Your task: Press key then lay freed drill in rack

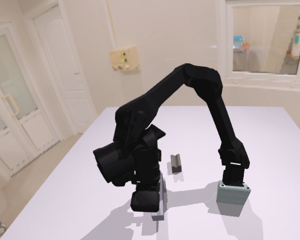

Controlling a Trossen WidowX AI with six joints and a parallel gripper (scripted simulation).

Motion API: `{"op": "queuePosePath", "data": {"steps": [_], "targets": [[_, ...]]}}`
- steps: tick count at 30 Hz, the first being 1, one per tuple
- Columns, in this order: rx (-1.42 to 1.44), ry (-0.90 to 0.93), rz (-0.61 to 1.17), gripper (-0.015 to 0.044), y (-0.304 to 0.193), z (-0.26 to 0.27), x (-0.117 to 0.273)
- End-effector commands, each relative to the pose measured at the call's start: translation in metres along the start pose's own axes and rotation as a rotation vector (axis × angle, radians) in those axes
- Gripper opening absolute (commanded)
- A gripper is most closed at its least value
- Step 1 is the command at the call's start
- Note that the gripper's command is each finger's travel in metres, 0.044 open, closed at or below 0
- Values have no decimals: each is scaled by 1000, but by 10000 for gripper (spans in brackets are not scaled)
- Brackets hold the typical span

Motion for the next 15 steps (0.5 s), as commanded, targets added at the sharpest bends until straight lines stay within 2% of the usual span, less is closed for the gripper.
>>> {"op": "queuePosePath", "data": {"steps": [1, 15], "targets": [[56, -2, 87, 0, -2, -27, 2], [53, -2, 86, 0, -3, -27, -7]]}}
Point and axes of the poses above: the point midway between the two fingers, 35 mm back from their tips, its own x axis back along the fingers, its own z axis across the jaws, y = z × x, the point moved 4 cm from there along x, back along the fingers
